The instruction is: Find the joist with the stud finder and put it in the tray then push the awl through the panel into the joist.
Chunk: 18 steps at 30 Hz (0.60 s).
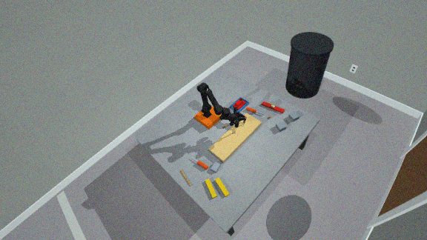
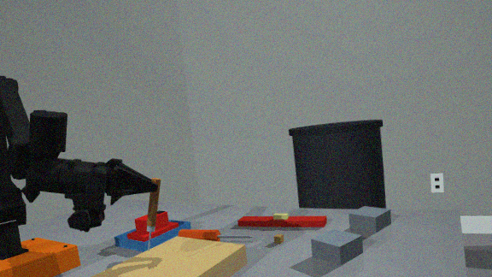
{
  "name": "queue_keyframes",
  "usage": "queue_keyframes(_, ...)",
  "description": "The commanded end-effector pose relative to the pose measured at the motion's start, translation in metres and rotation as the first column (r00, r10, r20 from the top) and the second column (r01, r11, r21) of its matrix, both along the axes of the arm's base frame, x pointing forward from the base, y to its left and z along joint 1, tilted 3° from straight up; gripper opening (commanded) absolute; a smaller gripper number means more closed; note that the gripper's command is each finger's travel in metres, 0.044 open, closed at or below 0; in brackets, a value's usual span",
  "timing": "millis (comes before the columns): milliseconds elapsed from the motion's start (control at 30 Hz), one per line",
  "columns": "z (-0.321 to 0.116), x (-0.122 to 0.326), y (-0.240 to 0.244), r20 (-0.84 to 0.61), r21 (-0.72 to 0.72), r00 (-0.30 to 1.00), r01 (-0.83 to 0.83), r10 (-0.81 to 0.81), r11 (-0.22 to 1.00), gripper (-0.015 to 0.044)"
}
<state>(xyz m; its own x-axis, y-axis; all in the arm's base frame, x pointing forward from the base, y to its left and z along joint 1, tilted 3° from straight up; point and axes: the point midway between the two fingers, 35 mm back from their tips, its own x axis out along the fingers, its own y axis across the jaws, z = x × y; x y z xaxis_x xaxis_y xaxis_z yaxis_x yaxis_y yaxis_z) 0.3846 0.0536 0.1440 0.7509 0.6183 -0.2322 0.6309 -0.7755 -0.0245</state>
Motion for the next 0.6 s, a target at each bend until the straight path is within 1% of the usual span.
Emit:
queue_keyframes(0, -0.005, -0.001, 0.001, -0.006, 0.004, 1.0, -0.002, 0.002, 1.0, 0.0)
queue_keyframes(567, -0.018, -0.002, 0.001, -0.006, 0.004, 1.0, -0.002, 0.002, 1.0, 0.0)
